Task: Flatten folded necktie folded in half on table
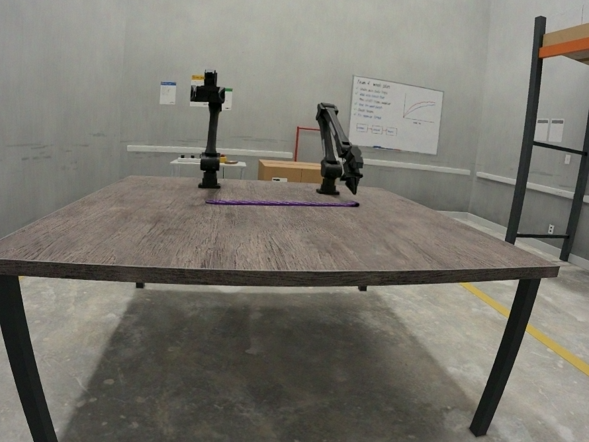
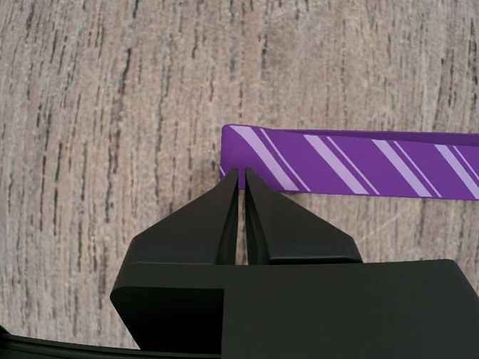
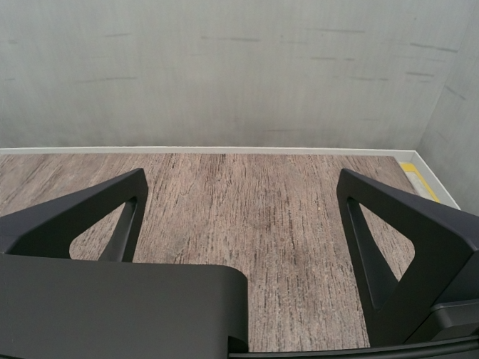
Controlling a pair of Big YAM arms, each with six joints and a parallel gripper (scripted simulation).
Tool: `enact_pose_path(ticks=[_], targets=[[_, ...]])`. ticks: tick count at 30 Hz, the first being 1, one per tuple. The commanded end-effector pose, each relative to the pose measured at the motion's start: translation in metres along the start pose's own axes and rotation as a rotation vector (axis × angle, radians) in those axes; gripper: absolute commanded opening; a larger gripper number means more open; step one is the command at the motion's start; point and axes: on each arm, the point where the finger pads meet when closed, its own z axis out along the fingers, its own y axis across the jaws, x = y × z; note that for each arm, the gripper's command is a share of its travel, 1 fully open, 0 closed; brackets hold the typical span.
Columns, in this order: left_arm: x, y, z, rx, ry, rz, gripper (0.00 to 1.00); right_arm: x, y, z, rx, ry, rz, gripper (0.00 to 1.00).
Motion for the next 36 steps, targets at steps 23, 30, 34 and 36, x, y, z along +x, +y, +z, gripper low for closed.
enact_pose_path(ticks=[23,30,34,36], targets=[[-0.015,0.0,0.009,0.0,-0.035,0.006,0.04,-0.032,0.007,-0.001,-0.011,-0.063,0.011,1.0],[-0.015,0.0,0.009,0.0,-0.035,0.006,0.04,-0.032,0.007,-0.001,-0.011,-0.063,0.011,1.0],[-0.015,0.0,0.009,0.0,-0.035,0.006,0.04,-0.032,0.007,-0.001,-0.011,-0.063,0.011,1.0],[-0.015,0.0,0.009,0.0,-0.035,0.006,0.04,-0.032,0.007,-0.001,-0.011,-0.063,0.011,1.0]])
